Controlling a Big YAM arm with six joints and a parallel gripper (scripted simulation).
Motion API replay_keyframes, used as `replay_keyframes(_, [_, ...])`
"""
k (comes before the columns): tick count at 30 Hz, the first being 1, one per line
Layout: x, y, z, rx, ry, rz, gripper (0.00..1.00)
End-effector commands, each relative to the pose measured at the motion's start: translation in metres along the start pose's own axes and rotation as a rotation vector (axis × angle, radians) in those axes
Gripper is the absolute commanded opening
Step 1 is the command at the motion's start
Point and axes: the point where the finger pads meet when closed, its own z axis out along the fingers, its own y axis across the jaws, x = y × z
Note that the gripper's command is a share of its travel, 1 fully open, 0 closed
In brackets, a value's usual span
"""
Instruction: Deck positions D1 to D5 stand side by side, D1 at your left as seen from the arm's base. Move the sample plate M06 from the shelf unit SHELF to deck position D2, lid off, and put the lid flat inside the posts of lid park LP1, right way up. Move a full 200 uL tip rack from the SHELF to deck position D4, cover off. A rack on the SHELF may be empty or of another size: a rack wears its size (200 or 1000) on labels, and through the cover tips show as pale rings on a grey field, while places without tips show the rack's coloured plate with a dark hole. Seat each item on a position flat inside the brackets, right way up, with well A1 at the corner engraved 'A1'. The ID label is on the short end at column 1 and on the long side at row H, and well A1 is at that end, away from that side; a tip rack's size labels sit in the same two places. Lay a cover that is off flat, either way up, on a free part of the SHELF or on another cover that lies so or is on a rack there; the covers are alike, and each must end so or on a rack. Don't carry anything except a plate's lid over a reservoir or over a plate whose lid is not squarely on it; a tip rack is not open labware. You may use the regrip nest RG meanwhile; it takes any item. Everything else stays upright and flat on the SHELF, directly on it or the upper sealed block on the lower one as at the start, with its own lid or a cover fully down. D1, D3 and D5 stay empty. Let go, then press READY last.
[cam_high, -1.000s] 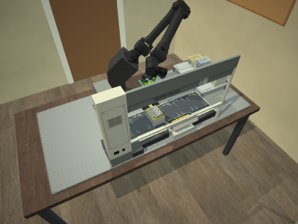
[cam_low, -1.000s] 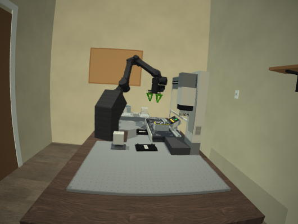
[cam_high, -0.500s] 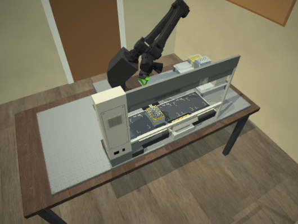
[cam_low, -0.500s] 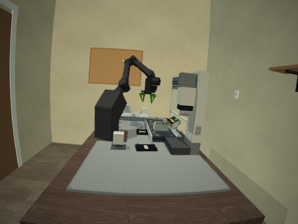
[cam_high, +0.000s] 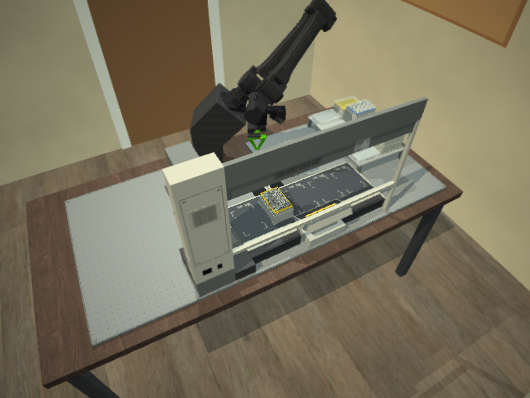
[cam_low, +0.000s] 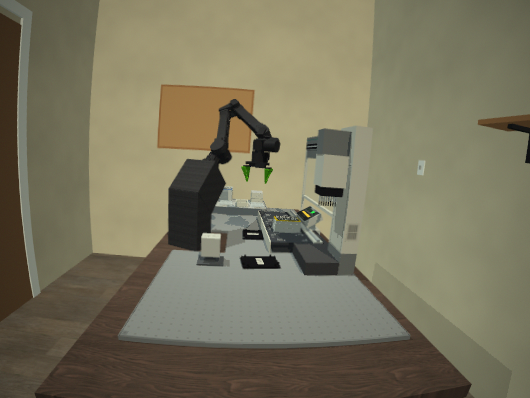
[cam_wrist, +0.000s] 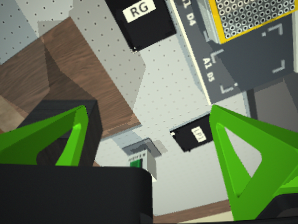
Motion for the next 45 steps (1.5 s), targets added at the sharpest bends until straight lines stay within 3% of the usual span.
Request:
replay_keyframes(1, [-0.004, -0.014, -0.006, 0.026, 0.003, -0.107, 1.00])
replay_keyframes(11, [-0.004, -0.014, -0.006, 0.025, 0.005, -0.244, 1.00])
replay_keyframes(12, [-0.009, 0.003, -0.001, -0.002, -0.003, -0.252, 1.00])
replay_keyframes(18, [-0.027, 0.013, -0.001, -0.004, -0.004, -0.330, 1.00])
replay_keyframes(25, [-0.057, 0.029, -0.001, -0.005, -0.001, -0.441, 1.00])
replay_keyframes(33, [-0.104, 0.035, -0.009, 0.023, -0.003, -0.466, 1.00])
replay_keyframes(35, [-0.104, 0.035, -0.009, 0.023, -0.003, -0.466, 1.00])
replay_keyframes(45, [-0.157, 0.055, -0.013, 0.048, -0.021, -0.484, 1.00])
